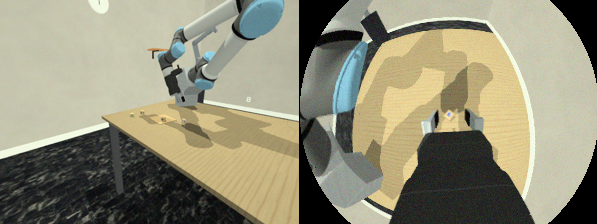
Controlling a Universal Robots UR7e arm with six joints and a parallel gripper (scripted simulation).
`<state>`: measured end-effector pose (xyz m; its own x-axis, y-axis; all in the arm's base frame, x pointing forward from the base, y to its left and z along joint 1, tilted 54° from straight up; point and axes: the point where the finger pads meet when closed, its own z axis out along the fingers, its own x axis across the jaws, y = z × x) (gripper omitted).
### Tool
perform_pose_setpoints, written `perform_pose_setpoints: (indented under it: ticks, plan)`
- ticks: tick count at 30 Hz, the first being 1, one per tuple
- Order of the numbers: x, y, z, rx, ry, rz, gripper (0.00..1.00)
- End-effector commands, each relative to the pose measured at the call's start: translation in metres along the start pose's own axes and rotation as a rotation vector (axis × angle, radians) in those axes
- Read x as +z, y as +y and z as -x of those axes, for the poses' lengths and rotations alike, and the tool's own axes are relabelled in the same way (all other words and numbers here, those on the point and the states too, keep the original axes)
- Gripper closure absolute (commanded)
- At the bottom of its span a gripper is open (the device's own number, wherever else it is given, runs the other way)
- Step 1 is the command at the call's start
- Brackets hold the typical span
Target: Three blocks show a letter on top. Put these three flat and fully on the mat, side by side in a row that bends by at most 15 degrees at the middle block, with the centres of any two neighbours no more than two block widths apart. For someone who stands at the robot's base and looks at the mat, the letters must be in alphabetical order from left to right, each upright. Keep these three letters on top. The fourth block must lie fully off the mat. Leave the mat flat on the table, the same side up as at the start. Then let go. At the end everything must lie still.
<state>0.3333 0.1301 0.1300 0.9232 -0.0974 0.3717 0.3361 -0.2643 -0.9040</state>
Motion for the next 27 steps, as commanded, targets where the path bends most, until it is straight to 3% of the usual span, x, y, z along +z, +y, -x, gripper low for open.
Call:
perform_pose_setpoints:
  ticks: [1, 13, 27]
  plan:
    - [0.023, -0.004, 0.004, 0.017, 0.000, 0.103, 0.00]
    - [0.041, -0.009, 0.008, 0.021, 0.011, 0.172, 0.00]
    - [0.042, -0.010, 0.007, 0.019, 0.014, 0.183, 0.00]
